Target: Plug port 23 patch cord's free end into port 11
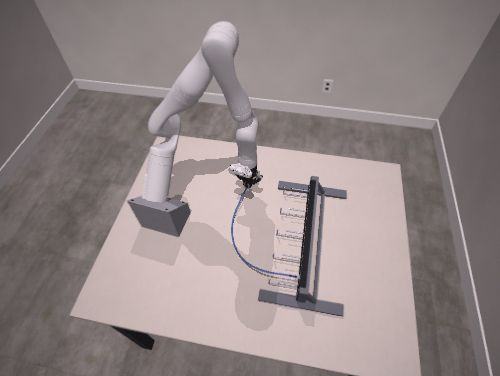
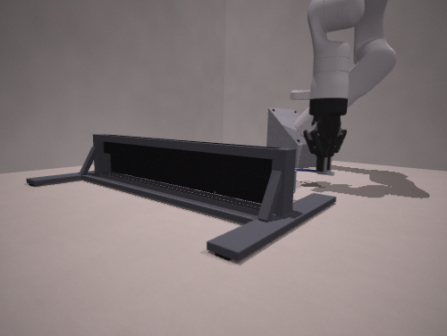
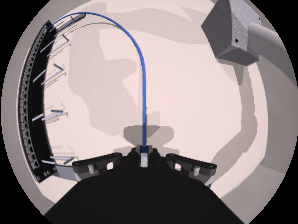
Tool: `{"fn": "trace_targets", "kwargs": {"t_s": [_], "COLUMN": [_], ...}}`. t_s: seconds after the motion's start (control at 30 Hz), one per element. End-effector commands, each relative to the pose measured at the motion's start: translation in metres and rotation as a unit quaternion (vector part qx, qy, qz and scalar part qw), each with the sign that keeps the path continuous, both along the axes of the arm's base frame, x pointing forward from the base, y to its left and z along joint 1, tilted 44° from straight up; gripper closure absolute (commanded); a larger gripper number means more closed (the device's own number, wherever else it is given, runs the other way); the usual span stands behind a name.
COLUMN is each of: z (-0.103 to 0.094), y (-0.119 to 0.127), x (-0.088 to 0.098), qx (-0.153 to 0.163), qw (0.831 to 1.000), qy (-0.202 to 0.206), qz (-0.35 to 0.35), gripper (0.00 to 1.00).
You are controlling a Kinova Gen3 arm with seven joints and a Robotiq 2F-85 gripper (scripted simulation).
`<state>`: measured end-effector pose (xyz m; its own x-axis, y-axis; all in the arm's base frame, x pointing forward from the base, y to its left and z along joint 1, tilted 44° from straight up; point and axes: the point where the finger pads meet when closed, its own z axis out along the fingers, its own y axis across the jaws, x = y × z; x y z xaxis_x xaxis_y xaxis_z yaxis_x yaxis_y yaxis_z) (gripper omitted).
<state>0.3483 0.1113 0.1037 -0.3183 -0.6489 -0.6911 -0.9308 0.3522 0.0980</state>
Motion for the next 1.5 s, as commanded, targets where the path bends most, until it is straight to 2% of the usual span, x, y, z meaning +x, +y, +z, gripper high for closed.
{"fn": "trace_targets", "kwargs": {"t_s": [0.0,0.63,1.47], "z": [0.004,0.02,0.022], "y": [-0.009,-0.023,-0.025], "x": [0.002,-0.002,-0.003], "qx": [-0.002,-0.002,-0.003], "qw": [1.0,1.0,1.0], "qy": [-0.002,-0.002,-0.003], "qz": [-0.007,-0.007,-0.007], "gripper": [1.0,1.0,1.0]}}
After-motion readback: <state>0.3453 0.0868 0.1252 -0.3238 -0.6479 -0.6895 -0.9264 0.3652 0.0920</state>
